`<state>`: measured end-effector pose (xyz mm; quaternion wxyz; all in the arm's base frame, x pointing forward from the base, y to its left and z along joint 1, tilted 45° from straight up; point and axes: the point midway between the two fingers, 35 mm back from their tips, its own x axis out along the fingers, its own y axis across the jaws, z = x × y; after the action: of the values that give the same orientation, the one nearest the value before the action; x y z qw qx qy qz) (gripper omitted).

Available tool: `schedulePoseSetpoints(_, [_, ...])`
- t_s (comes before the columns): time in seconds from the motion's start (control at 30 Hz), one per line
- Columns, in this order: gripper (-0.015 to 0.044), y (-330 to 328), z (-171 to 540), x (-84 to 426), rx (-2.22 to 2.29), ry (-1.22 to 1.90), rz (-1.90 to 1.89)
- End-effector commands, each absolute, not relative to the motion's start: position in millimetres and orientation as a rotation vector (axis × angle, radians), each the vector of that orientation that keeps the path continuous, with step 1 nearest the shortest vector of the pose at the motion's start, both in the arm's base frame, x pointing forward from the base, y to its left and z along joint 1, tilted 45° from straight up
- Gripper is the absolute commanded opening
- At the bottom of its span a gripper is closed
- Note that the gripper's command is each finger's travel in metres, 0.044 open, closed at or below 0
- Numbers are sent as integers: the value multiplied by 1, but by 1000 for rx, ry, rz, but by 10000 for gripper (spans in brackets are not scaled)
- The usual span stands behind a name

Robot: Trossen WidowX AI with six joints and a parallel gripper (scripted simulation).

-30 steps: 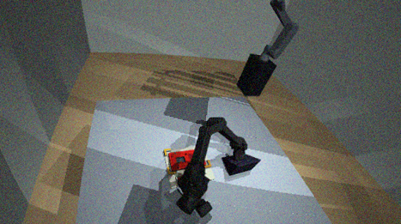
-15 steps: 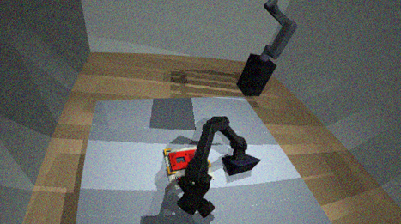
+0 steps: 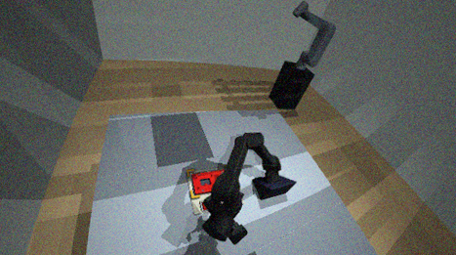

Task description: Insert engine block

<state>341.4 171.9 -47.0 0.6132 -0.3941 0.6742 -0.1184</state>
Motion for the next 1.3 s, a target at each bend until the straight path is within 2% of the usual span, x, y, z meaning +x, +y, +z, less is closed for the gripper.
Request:
schedulePoseSetpoints(0.0, [0, 179, -38, 340, -905, 1561, -281])
schedulePoseSetpoints(0.33, [0, 196, -14, 334, -914, 1570, -296])
schedulePoseSetpoints(0.87, [0, 185, -26, 334, -915, 1532, -276])
schedulePoseSetpoints(1.27, [0, 183, -29, 328, -910, 1254, -116])
